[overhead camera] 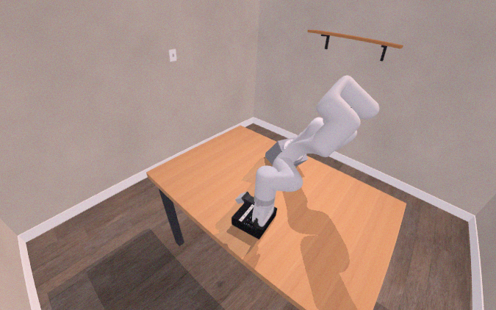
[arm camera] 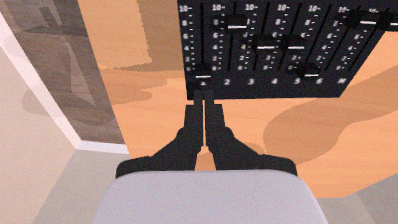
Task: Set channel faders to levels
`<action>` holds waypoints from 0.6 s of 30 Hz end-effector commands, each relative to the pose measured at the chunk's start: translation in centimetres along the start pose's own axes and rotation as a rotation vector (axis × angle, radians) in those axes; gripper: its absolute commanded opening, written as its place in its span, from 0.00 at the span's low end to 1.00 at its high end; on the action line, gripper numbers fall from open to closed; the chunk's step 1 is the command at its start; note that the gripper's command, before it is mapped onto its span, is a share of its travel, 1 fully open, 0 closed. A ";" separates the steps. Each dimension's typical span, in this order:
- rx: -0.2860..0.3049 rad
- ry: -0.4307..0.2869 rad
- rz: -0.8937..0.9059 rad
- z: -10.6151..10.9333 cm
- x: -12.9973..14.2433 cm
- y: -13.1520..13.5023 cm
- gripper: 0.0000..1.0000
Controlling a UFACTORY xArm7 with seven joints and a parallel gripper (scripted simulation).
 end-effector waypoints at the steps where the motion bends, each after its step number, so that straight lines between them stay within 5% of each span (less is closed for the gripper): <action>1: -0.004 0.002 0.000 -0.1 -0.1 -0.1 0.00; 18: -0.004 0.002 0.000 -0.7 -0.1 -0.1 0.00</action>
Point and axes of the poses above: the point where the finger pads meet when closed, its own z axis back along the fingers, its own y axis across the jaws, x = y × z, the point moved 9 cm from there along z, back along the fingers, and after that the axes turned 11 degrees about z, right-handed, at the moved point
